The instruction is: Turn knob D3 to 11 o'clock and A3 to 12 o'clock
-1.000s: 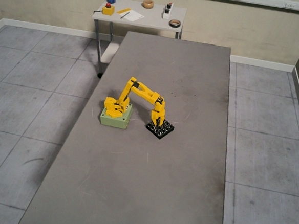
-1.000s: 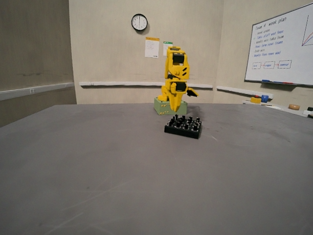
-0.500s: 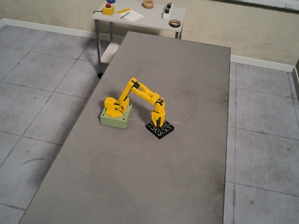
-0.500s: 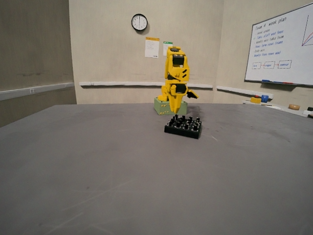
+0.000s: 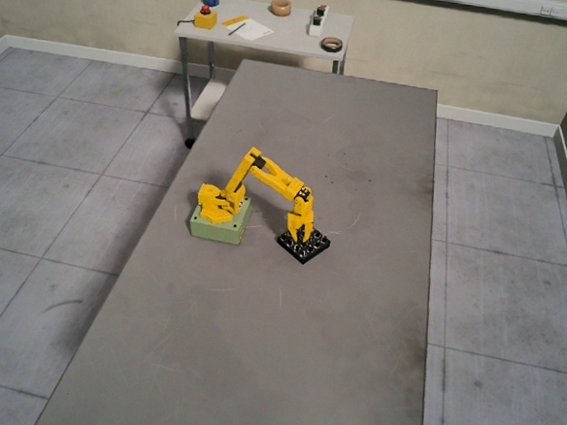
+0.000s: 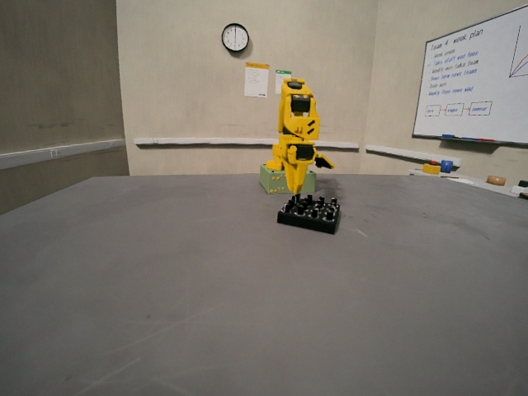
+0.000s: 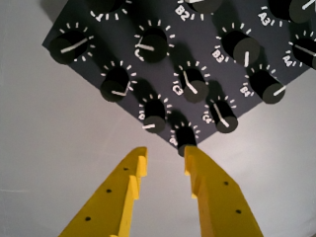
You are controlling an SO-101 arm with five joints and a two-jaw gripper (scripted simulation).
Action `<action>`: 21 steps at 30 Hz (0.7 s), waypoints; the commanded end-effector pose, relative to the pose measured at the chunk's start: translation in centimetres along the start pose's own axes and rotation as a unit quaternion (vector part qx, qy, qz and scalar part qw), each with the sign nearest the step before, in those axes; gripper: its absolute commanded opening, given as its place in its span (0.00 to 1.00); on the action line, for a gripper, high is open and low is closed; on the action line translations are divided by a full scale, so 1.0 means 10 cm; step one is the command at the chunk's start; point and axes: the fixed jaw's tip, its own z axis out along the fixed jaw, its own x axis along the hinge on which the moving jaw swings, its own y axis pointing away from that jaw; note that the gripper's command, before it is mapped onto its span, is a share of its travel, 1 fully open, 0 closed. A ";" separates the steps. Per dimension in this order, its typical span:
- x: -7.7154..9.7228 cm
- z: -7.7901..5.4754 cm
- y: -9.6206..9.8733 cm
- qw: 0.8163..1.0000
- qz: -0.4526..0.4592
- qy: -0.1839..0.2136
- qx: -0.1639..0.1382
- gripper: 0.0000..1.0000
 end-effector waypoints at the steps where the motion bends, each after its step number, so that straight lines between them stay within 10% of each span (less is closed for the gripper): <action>1: 0.00 0.07 0.06 1.000 0.001 -0.007 -0.014 0.10; 21: 0.00 0.09 0.08 1.000 0.001 -0.007 -0.014 0.10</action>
